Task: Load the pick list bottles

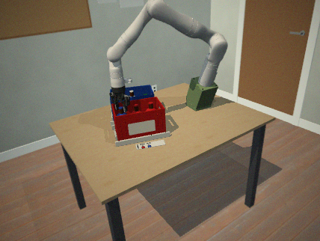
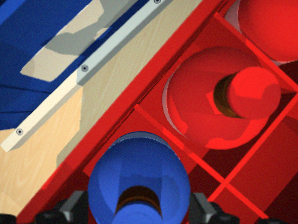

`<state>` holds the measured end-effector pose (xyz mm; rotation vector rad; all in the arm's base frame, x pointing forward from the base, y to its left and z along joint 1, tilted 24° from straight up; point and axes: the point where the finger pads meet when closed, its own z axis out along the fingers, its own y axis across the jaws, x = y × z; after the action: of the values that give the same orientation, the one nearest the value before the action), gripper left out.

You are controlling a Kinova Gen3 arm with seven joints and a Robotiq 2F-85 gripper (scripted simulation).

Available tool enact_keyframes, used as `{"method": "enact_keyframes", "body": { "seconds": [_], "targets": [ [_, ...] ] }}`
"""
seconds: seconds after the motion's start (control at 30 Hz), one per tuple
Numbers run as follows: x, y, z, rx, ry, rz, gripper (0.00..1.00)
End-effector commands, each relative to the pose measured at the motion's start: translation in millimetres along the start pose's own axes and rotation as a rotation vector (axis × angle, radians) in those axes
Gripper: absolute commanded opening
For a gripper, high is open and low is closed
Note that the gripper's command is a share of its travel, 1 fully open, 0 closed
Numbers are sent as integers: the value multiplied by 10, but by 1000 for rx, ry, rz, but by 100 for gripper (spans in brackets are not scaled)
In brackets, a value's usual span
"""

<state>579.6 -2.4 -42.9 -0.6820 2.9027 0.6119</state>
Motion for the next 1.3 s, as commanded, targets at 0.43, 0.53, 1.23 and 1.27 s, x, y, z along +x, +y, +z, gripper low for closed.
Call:
{"method": "enact_keyframes", "body": {
  "seconds": [0.43,0.53,1.23,1.27],
  "targets": [
    [-6,-6,-13,2,-2,0,67],
    [-6,-6,-13,2,-2,0,67],
    [-6,-6,-119,2,-2,0,67],
    [-6,-6,-146,2,-2,0,67]
  ]
}}
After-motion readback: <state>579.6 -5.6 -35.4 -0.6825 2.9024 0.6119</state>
